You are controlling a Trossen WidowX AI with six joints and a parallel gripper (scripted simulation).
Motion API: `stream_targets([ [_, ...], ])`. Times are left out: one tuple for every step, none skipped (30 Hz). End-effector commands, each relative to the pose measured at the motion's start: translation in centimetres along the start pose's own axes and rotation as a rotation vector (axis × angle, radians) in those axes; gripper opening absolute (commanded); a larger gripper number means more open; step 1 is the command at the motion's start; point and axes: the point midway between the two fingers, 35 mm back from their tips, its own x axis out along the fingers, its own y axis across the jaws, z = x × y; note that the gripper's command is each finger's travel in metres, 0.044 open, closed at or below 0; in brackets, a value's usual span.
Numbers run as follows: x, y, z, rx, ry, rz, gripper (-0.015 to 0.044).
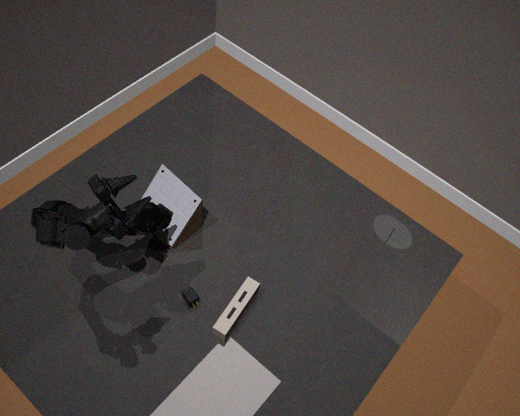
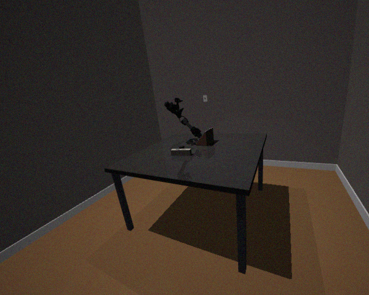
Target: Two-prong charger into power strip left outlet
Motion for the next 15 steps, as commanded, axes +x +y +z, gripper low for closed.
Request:
stream_targets([
  [0.1,-0.1,0.1,0.002,-0.001,-0.005,0.0426],
  [0.2,-0.4,0.3,0.008,-0.005,-0.02,0.044],
  [0.5,-1.0,0.7,0.017,-0.012,-0.044,0.044],
  [0.9,-1.7,1.2,0.029,-0.019,-0.075,0.044],
  [1.2,-2.4,1.6,0.04,-0.026,-0.105,0.044],
  [1.5,-3.1,2.0,0.051,-0.033,-0.136,0.044],
  [1.8,-3.8,2.5,0.062,-0.039,-0.166,0.044],
  [2.1,-4.6,2.8,0.073,-0.045,-0.197,0.044],
  [2.3,-5.3,3.2,0.083,-0.05,-0.228,0.044],
  [2.6,-6.0,3.6,0.094,-0.055,-0.259,0.044],
  [2.8,-6.8,3.9,0.096,-0.054,-0.284,0.044],
  [3.1,-7.6,4.2,0.098,-0.053,-0.309,0.044],
  [3.3,-8.4,4.4,0.1,-0.051,-0.335,0.044],
  [3.5,-9.1,4.7,0.102,-0.049,-0.36,0.044],
  [3.7,-9.9,4.9,0.104,-0.045,-0.386,0.044],
])
